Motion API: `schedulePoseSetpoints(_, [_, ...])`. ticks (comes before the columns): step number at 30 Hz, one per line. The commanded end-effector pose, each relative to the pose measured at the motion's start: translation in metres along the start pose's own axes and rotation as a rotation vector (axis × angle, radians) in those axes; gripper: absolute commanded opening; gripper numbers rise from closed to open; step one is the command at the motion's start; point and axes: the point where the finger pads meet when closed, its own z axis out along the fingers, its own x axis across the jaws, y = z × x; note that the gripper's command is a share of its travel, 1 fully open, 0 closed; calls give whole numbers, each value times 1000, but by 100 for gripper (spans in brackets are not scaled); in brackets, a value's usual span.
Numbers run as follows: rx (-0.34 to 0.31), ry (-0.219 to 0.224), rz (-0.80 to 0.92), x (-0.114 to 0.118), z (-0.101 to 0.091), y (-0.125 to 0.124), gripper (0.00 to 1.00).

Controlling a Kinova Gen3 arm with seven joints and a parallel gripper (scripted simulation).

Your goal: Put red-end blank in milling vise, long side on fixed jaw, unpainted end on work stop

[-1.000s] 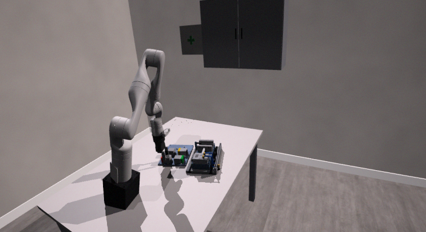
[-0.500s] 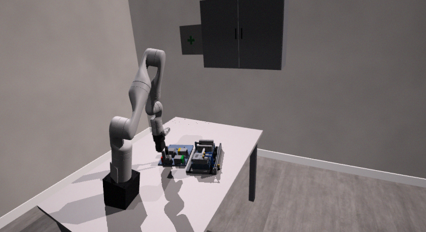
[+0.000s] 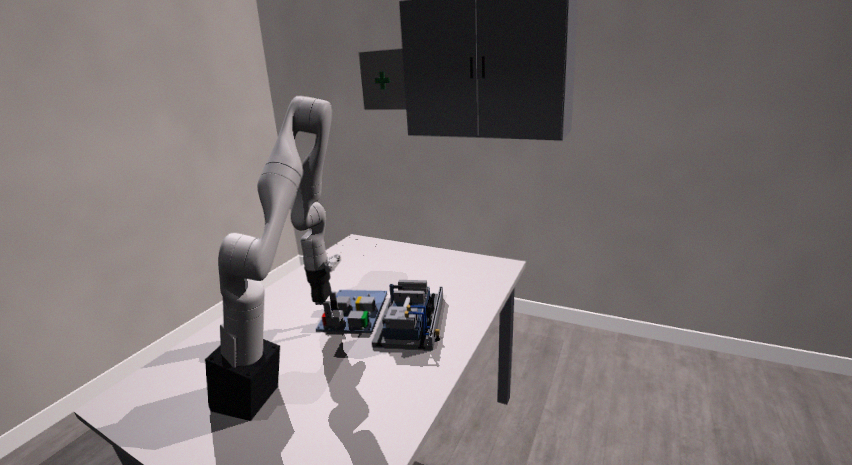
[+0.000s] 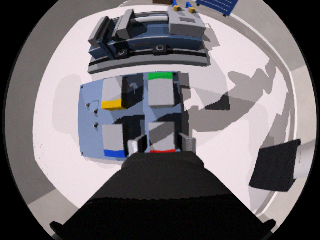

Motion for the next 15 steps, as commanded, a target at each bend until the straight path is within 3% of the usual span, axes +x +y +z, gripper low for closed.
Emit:
schedulePoseSetpoints(1, [0, -2, 0, -1, -1, 0, 100])
schedulePoseSetpoints(15, [0, -2, 1, -1, -2, 0, 100])
